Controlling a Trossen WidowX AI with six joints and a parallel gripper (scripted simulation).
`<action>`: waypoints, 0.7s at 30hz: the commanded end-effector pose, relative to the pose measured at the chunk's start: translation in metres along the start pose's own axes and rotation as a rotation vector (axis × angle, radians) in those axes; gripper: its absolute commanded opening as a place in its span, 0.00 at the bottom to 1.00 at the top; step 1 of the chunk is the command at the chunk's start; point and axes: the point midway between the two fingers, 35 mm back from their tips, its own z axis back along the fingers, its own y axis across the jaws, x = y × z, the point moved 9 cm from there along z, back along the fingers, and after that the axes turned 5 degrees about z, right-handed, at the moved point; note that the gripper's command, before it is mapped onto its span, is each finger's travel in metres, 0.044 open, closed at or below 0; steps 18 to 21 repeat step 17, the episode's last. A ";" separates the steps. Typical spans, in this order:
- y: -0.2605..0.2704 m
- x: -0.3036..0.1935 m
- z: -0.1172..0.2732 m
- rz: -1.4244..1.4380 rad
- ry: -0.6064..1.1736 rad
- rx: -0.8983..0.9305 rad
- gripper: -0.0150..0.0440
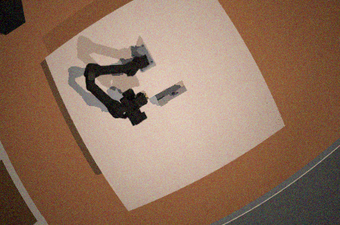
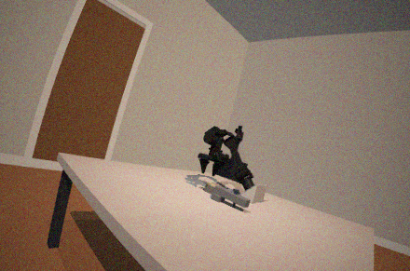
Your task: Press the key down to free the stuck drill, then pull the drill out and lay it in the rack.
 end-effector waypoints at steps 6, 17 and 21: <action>-0.046 0.039 0.028 0.032 -0.124 -0.235 1.00; -0.100 0.128 0.094 0.118 -0.368 -0.612 1.00; -0.100 0.128 0.094 0.118 -0.368 -0.612 1.00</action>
